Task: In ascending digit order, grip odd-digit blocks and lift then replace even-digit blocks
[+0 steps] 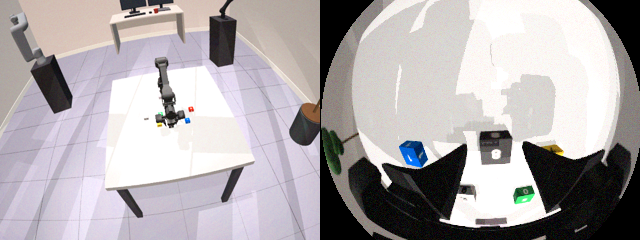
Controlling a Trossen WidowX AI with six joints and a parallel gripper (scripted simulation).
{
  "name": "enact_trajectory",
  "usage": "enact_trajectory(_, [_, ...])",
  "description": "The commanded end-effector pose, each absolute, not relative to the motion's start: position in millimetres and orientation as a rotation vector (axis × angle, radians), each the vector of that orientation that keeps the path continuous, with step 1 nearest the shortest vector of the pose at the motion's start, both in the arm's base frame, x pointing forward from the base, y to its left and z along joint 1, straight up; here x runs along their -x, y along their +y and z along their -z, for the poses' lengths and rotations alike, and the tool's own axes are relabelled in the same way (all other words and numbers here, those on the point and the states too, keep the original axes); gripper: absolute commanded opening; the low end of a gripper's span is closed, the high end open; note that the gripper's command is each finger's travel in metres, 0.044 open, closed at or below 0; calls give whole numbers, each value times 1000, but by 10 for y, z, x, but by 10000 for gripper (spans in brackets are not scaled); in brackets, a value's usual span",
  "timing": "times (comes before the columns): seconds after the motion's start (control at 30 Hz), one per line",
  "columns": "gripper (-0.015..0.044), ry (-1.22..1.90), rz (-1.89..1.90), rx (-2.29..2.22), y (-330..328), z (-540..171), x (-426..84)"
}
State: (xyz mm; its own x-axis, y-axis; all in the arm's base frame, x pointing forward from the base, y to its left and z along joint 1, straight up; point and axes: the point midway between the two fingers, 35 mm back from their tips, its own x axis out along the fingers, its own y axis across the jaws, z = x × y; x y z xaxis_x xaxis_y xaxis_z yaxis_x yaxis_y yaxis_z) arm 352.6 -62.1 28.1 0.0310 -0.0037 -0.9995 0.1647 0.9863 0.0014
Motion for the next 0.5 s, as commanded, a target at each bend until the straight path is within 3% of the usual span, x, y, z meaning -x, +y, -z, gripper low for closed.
enact_trajectory(0.0, [400,1534,129,-128,-620,-278,-3530])
enact_trajectory(0.37, [400,1534,129,-128,-619,-640,-3519])
enact_trajectory(0.47, [321,1534,129,-128,-622,-832,-3535])
